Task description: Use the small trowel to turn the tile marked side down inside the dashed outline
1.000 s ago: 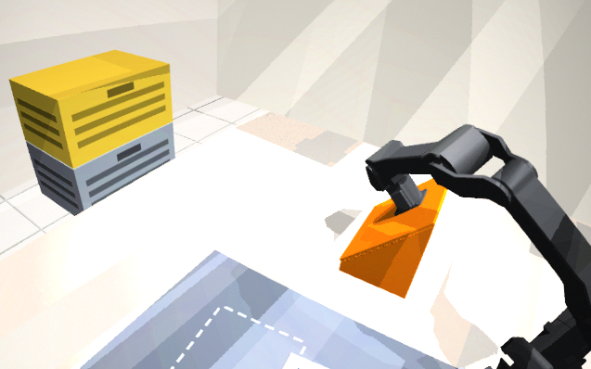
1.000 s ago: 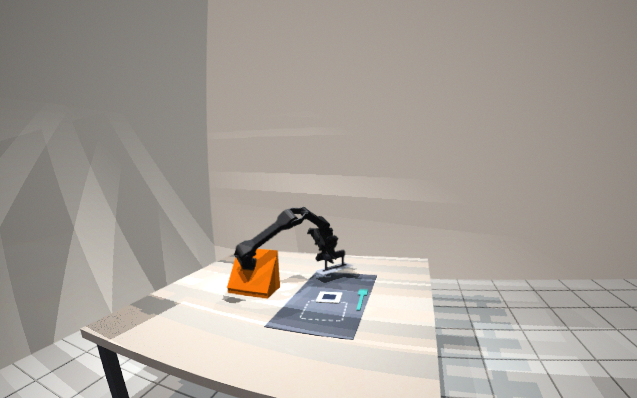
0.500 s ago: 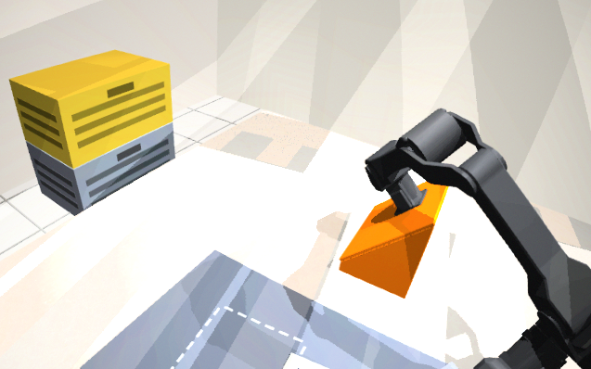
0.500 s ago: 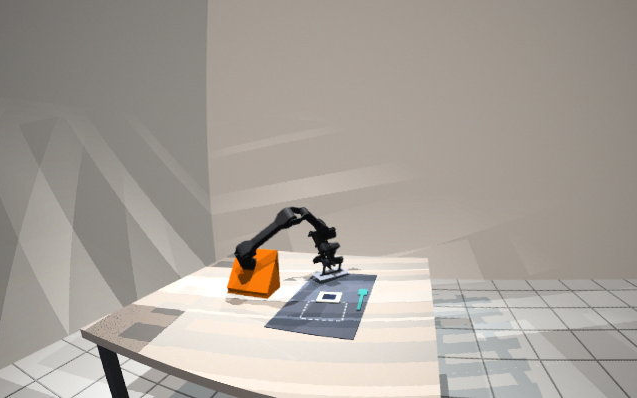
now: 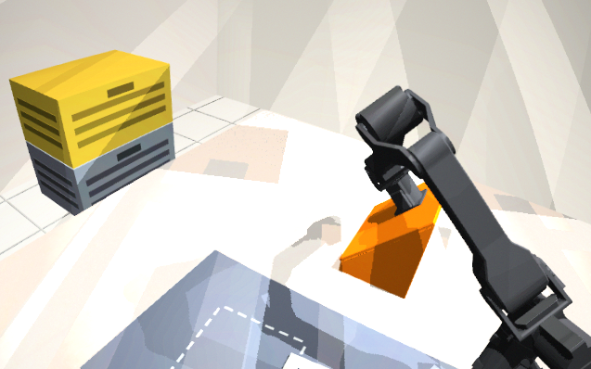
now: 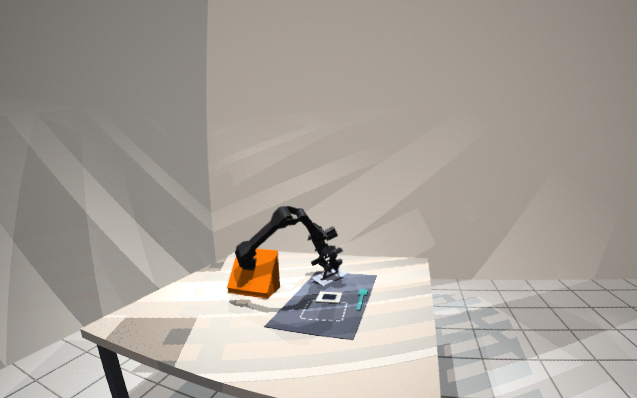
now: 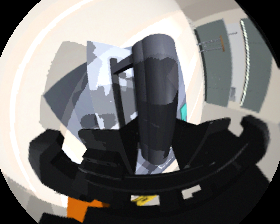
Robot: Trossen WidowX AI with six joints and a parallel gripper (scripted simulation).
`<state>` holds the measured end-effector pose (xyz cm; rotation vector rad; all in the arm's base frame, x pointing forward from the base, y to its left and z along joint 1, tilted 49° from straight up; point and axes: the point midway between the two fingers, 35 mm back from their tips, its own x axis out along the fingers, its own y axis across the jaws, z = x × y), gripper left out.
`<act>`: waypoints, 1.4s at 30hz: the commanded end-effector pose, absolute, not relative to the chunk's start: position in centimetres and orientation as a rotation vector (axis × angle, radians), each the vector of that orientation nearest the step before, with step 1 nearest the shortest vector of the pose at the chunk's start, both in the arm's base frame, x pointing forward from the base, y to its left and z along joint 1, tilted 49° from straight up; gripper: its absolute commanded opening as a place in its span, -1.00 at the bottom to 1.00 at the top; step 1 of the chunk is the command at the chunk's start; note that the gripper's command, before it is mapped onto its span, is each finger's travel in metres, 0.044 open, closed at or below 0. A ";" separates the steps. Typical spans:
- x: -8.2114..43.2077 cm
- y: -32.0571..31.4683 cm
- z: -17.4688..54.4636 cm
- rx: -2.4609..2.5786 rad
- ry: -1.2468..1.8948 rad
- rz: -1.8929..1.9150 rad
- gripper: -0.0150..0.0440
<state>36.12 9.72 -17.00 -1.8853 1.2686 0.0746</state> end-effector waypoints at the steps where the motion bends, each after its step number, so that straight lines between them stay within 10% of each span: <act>1: 36.6 9.6 -16.5 -1.896 1.237 0.152 -0.49; 42: 38.6 6.2 -9.9 -2.188 0.754 0.459 -0.49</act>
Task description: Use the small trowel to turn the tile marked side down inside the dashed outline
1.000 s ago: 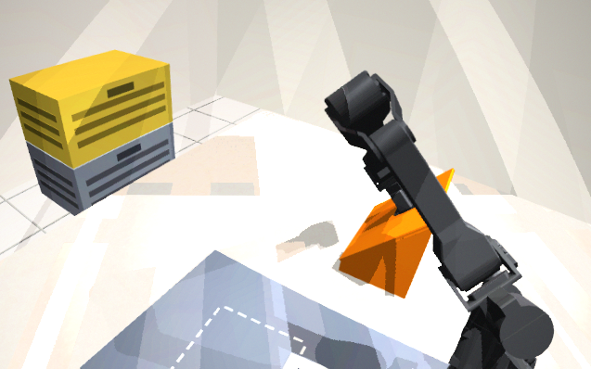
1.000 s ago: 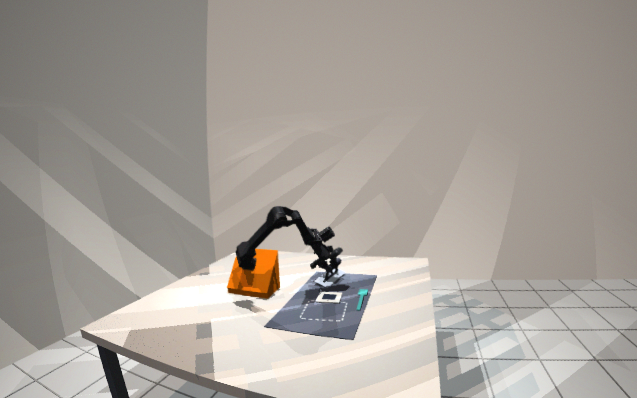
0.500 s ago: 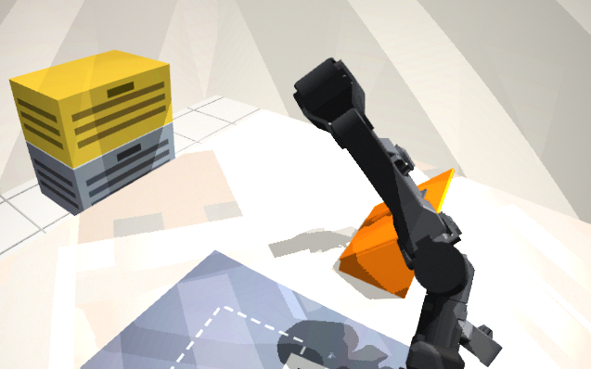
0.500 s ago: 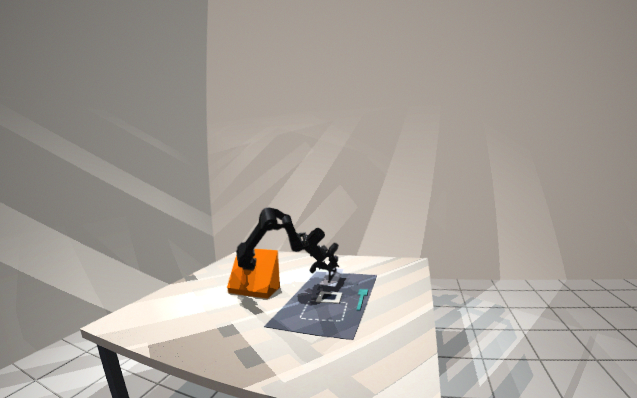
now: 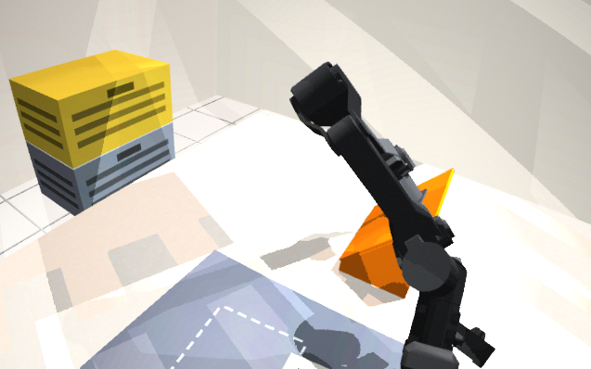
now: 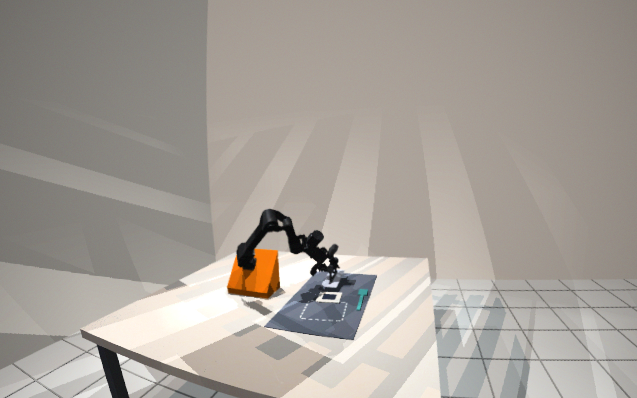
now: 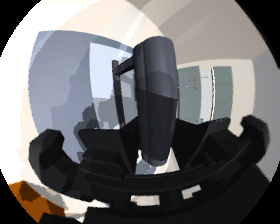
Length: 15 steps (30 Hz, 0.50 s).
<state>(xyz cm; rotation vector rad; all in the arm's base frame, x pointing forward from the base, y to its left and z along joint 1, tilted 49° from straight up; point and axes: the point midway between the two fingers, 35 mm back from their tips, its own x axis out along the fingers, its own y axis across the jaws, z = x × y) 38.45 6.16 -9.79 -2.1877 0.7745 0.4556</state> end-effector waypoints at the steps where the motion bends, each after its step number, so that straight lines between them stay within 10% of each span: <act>1: 38.7 6.1 -10.0 -2.188 0.755 0.459 -0.49; 15: 38.9 4.3 -11.4 -2.191 0.755 0.458 -0.49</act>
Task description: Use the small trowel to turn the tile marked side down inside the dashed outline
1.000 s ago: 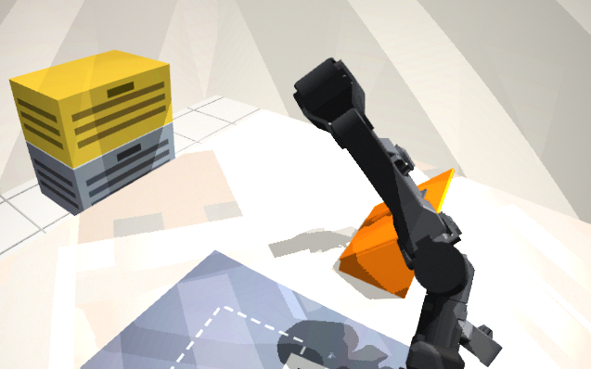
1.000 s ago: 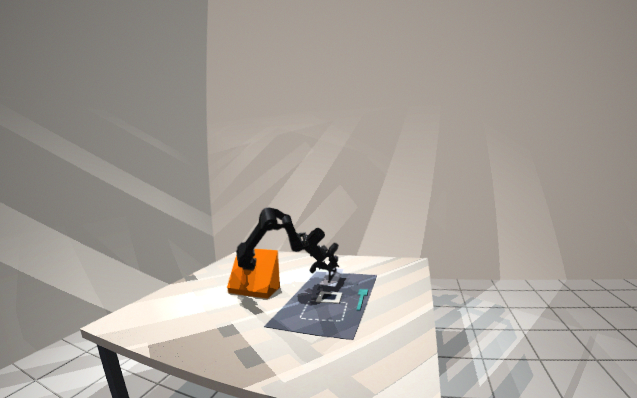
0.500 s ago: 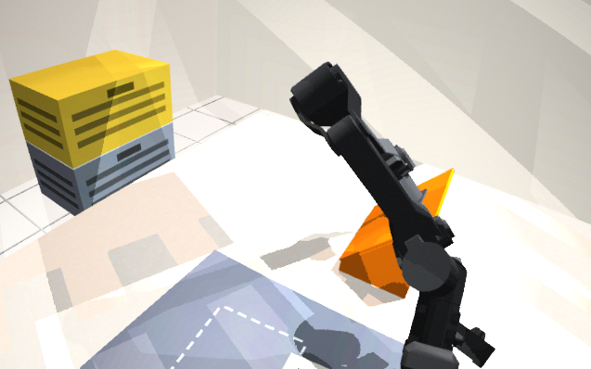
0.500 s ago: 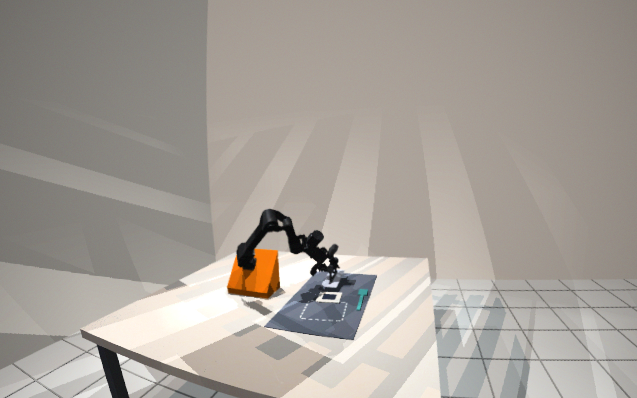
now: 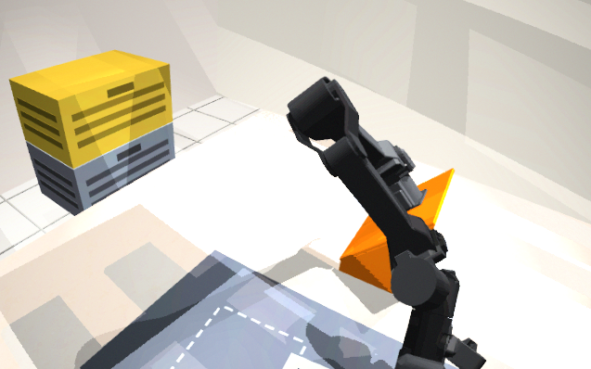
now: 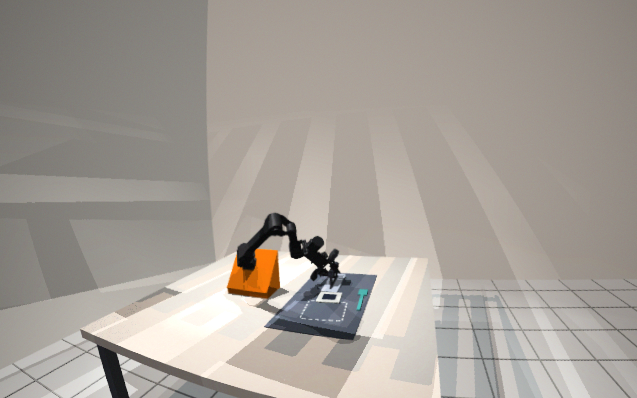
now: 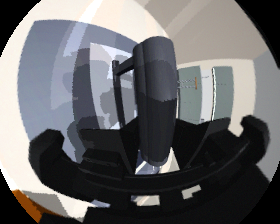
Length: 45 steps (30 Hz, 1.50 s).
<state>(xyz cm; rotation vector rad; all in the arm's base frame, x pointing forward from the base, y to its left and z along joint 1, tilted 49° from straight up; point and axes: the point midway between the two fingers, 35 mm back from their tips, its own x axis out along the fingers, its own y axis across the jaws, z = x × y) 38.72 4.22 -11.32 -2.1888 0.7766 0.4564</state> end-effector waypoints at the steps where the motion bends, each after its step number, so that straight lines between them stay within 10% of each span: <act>1: 39.0 4.2 -11.5 -2.191 0.755 0.458 -0.49; 45: 39.3 2.0 -7.2 -2.287 0.786 0.425 -0.49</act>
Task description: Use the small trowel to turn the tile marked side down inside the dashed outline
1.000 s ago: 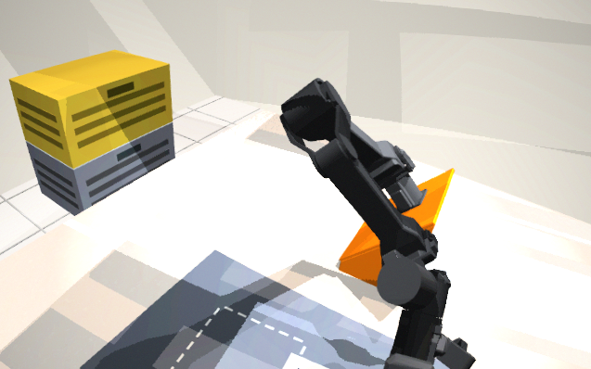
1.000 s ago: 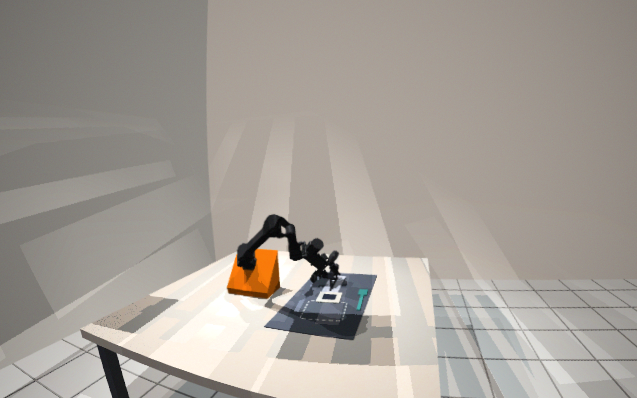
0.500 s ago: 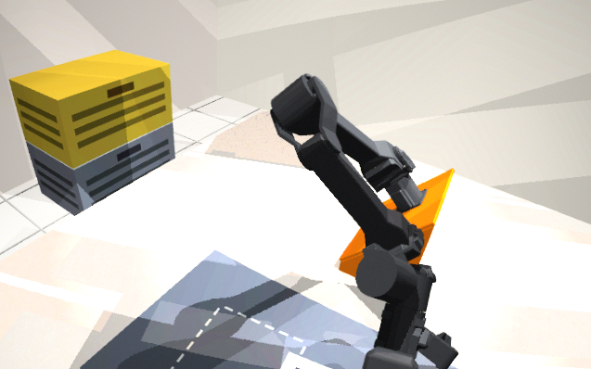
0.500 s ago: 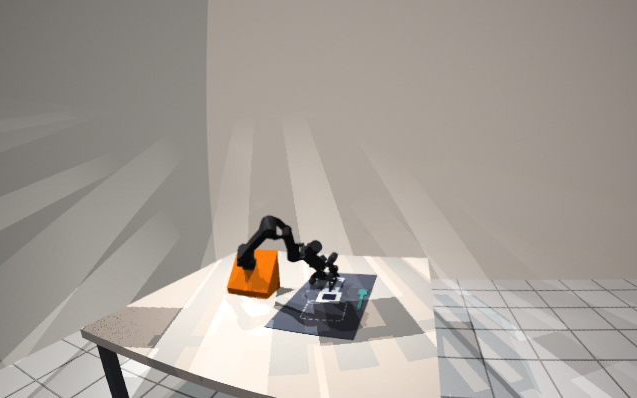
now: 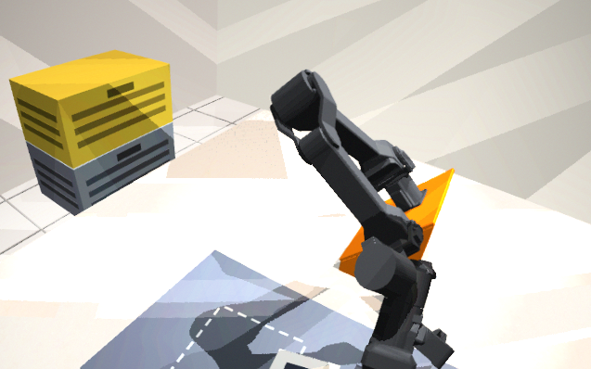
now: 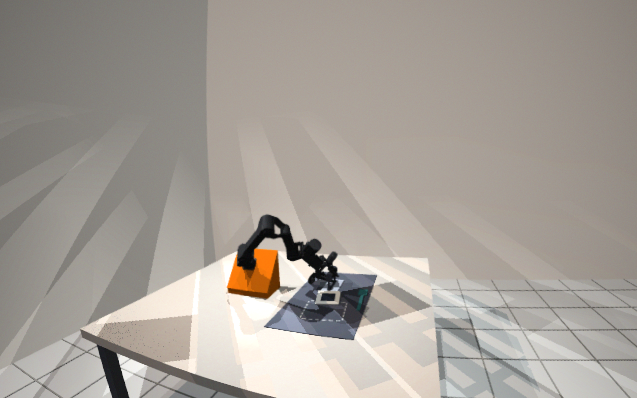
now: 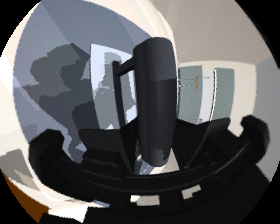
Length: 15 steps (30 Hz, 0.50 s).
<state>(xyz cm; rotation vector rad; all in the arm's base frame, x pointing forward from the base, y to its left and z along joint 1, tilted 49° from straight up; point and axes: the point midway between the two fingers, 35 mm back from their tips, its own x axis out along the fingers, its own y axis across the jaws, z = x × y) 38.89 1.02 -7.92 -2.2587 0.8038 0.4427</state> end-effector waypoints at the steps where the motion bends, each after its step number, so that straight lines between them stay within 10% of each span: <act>1: 39.3 2.1 -6.9 -2.288 0.786 0.424 -0.49; 15: 39.5 2.8 -2.8 -2.291 0.787 0.423 -0.49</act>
